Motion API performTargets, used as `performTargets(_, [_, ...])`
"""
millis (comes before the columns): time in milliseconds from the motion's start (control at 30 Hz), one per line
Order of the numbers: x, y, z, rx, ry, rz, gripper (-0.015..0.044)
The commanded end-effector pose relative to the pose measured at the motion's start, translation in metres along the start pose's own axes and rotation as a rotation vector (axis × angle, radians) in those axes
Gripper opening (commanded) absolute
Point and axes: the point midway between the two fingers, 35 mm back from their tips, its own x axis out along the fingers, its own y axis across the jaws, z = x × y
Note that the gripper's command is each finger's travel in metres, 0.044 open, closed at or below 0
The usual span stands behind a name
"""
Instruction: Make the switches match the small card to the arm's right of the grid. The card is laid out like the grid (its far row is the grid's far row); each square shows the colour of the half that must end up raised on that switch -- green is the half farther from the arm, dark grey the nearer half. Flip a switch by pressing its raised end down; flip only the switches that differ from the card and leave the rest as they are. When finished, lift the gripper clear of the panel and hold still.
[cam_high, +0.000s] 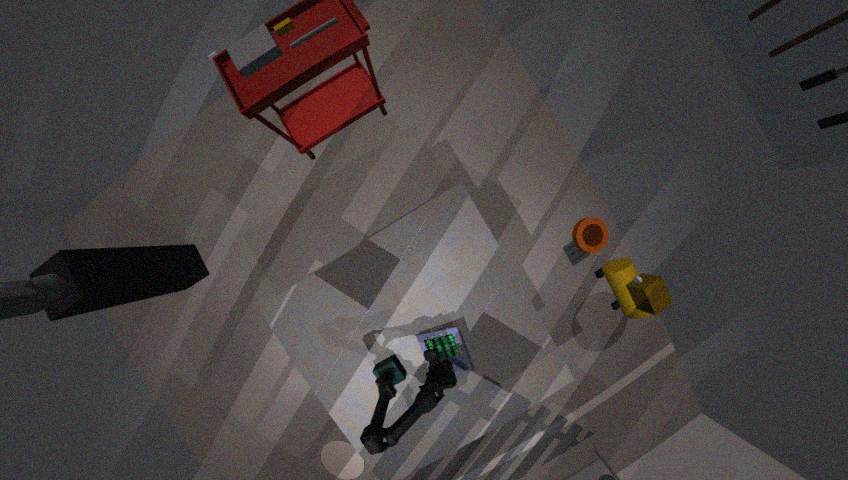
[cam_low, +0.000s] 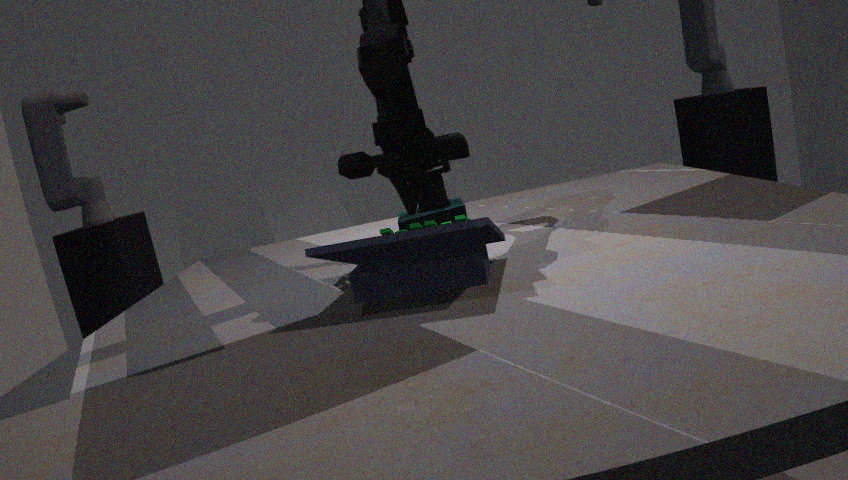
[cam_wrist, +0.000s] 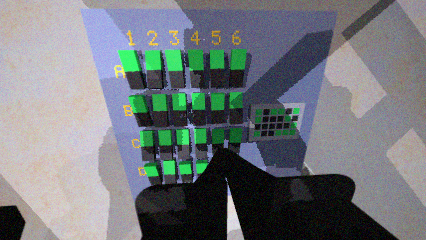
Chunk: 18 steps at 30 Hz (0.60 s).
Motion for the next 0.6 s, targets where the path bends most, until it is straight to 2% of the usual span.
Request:
performTargets(0, [0.004,0.001,0.002,-0.003,-0.006,0.004,0.0000])
performTargets(567, [0.027,0.001,0.002,-0.003,-0.007,0.004,0.0000])
